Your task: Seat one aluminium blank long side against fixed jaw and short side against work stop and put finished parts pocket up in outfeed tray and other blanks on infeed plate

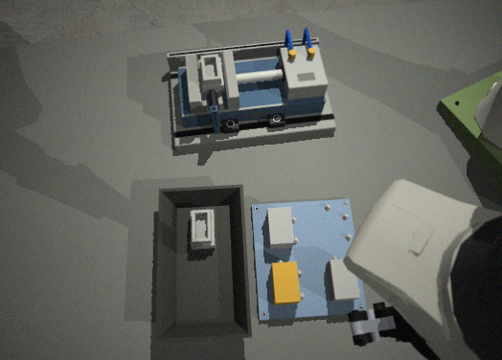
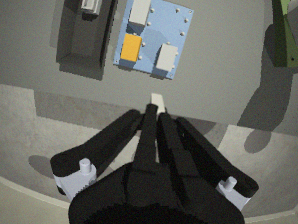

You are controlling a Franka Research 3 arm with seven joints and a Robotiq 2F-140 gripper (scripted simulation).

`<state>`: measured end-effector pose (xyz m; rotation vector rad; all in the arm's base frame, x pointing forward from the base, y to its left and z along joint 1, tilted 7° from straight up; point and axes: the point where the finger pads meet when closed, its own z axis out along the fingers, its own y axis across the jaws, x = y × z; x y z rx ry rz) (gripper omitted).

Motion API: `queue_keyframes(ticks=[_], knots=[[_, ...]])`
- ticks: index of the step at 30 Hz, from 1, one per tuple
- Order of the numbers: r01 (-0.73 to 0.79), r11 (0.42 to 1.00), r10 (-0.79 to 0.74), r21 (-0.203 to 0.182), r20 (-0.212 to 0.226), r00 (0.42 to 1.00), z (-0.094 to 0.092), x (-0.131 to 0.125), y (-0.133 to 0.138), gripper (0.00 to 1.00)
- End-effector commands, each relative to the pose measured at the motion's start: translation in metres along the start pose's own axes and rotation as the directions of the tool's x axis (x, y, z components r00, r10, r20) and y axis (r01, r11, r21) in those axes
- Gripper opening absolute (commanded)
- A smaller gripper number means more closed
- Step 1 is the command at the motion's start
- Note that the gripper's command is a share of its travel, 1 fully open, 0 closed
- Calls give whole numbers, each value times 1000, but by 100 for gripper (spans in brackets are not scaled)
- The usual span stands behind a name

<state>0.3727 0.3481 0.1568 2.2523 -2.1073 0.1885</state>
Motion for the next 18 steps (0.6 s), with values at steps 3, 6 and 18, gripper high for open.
queue_keyframes(ticks=[3,6,18], knots=[[-8,1000,8,2,5,1000,-1,-2,1,0],[-8,1000,8,2,5,1000,-1,-2,1,0],[-8,1000,8,2,5,1000,5,-2,1,0]])
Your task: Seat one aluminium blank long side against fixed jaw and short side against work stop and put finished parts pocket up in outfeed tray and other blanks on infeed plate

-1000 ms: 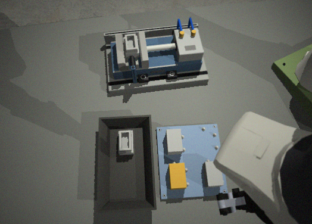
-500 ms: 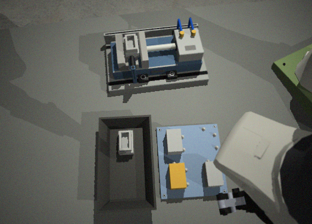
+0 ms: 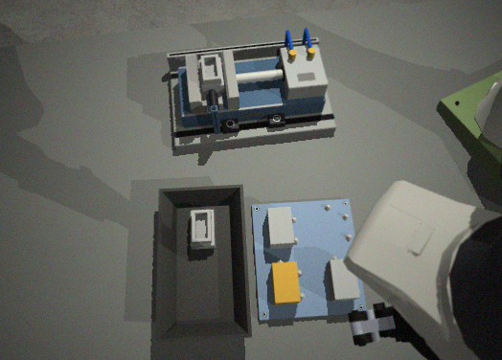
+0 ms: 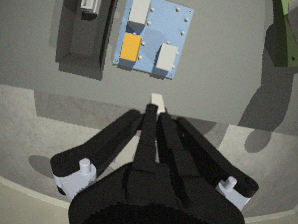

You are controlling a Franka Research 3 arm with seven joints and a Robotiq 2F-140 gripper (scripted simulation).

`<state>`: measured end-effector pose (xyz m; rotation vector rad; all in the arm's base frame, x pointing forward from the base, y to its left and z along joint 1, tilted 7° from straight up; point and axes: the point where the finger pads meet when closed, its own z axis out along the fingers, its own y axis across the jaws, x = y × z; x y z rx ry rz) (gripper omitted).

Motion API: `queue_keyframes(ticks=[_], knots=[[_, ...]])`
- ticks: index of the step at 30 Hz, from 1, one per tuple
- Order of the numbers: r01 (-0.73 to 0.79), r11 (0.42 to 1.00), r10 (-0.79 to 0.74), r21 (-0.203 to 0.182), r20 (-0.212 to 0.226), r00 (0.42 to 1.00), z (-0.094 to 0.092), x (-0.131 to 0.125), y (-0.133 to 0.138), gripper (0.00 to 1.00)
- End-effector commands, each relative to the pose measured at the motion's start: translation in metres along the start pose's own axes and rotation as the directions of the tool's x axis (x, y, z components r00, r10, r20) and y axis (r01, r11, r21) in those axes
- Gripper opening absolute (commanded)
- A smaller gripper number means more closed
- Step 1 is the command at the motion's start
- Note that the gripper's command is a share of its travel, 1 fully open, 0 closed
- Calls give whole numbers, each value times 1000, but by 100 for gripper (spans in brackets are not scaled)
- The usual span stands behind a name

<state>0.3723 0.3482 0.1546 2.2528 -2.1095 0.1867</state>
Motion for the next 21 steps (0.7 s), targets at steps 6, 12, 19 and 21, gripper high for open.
queue_keyframes(ticks=[6,12,19,21], knots=[[-7,1000,7,1,3,1000,12,-2,1,0],[-7,1000,7,1,3,1000,20,-2,1,0],[-7,1000,7,1,3,1000,36,-2,2,0],[-7,1000,7,1,3,1000,40,-2,2,0]])
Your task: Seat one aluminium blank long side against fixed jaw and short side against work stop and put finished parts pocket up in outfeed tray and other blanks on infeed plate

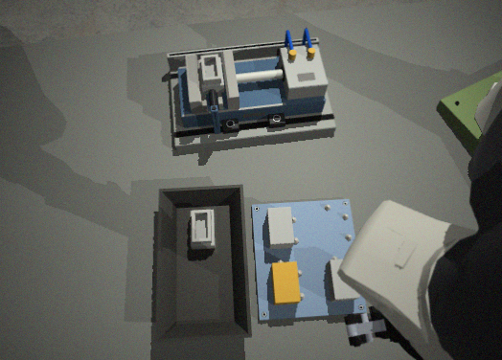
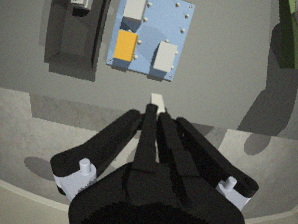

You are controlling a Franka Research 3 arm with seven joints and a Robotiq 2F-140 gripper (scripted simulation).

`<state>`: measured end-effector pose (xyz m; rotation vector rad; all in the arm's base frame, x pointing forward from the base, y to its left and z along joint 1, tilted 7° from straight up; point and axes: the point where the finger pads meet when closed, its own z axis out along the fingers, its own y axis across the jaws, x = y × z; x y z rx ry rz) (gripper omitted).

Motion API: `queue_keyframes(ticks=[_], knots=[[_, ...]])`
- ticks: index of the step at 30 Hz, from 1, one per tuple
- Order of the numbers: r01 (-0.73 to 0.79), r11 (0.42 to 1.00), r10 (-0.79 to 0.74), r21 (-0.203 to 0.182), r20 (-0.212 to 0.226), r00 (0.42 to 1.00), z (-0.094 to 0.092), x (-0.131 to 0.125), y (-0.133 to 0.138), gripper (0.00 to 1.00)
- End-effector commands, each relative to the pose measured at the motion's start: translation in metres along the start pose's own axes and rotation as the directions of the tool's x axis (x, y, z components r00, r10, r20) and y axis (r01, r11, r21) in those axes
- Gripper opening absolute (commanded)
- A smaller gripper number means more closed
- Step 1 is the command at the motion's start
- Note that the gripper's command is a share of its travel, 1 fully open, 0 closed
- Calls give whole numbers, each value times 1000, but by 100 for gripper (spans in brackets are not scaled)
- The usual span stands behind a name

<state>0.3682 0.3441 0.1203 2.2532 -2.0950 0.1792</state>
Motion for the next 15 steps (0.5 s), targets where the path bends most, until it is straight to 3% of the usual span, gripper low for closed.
queue_keyframes(ticks=[1,15], knots=[[-15,1000,15,11,7,1000,8,-1,-4,0],[-15,1000,15,11,7,1000,27,-2,-3,0]])
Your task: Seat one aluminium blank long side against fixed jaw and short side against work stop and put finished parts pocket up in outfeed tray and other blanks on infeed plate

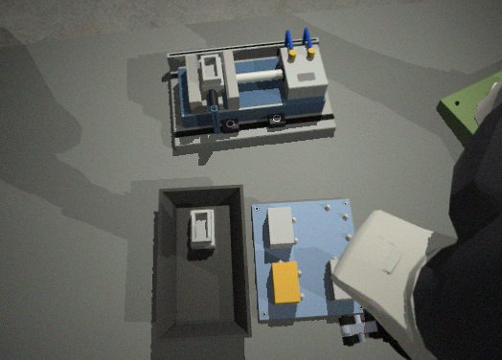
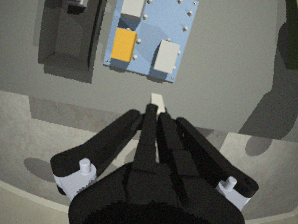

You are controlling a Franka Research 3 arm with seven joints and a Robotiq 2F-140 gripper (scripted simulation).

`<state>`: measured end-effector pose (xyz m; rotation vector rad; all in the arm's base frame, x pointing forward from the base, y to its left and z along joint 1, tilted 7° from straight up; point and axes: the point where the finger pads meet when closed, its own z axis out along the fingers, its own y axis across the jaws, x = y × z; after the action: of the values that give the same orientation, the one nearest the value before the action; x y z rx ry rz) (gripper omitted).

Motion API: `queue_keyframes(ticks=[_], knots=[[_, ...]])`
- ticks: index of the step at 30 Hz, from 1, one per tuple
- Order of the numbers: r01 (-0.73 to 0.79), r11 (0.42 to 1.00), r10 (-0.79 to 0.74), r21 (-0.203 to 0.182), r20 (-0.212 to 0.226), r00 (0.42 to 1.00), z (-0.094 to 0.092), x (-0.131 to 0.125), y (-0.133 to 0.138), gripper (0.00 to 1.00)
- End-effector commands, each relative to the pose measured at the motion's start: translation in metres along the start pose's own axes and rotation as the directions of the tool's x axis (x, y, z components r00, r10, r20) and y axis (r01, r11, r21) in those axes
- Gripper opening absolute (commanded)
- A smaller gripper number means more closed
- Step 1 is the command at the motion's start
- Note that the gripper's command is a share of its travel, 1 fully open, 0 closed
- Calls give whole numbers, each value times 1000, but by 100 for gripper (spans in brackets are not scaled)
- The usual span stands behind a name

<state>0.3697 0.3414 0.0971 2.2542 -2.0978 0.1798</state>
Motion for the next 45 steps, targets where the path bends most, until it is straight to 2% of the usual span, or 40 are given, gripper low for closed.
queue_keyframes(ticks=[1,45], knots=[[-14,1000,14,9,5,1000,4,-2,-2,0],[-14,1000,14,9,5,1000,9,-2,-2,0]])
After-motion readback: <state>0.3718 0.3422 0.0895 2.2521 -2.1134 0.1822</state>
